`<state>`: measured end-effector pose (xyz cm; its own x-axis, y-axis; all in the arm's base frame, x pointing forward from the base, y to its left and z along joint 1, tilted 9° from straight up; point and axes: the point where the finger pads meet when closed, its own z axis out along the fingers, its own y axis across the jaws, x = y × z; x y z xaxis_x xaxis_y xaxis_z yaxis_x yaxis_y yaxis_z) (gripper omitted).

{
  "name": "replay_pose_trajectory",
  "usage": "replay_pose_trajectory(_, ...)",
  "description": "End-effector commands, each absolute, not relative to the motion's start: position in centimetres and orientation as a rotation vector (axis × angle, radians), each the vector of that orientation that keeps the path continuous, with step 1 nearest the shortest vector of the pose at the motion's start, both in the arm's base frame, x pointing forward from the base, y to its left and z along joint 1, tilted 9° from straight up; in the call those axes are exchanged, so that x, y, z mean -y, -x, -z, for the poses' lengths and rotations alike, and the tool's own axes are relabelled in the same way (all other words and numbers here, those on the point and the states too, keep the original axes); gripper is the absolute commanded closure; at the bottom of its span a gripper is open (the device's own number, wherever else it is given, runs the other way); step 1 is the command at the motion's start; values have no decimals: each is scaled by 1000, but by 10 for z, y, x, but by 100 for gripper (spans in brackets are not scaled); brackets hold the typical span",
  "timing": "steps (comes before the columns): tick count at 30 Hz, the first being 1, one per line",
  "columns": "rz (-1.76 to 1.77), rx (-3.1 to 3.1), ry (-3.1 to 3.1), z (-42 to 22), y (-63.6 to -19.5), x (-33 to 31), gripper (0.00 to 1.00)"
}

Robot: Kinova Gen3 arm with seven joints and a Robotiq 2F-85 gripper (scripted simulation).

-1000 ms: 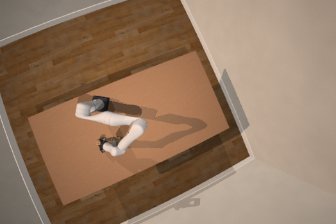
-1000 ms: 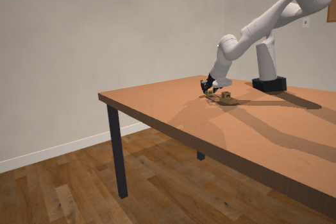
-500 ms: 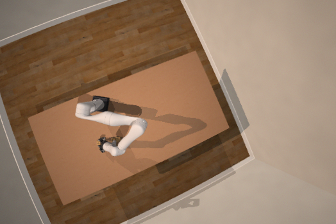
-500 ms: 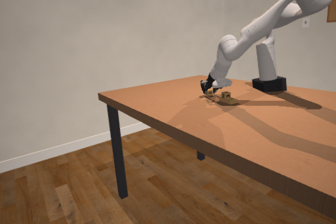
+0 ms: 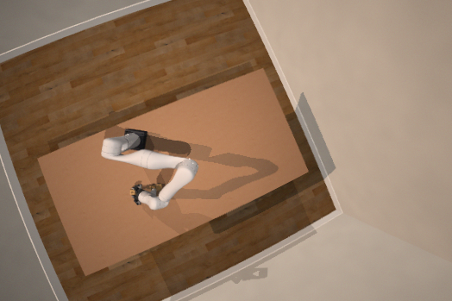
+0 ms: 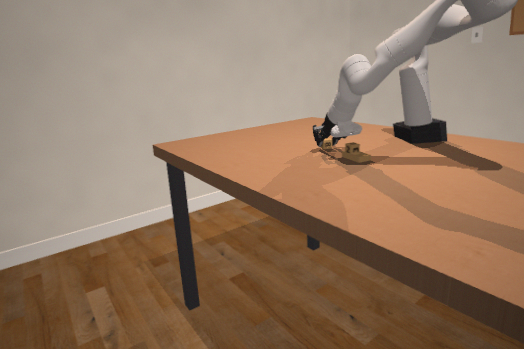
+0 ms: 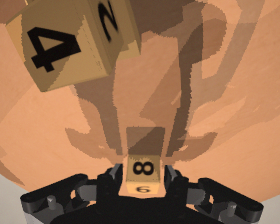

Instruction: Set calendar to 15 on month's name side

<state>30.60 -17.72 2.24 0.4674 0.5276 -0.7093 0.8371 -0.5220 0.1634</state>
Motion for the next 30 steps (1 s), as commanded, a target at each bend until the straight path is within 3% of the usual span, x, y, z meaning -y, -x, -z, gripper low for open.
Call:
replay_pose_trajectory(1,824,-1133,-2221,-23,-306,177,52)
replay_pose_trajectory(11,824,-1133,-2221,-23,-306,177,52)
replay_pose_trajectory(12,824,-1133,-2221,-23,-306,177,72)
replay_pose_trajectory(30,824,-1133,-2221,-23,-306,177,72)
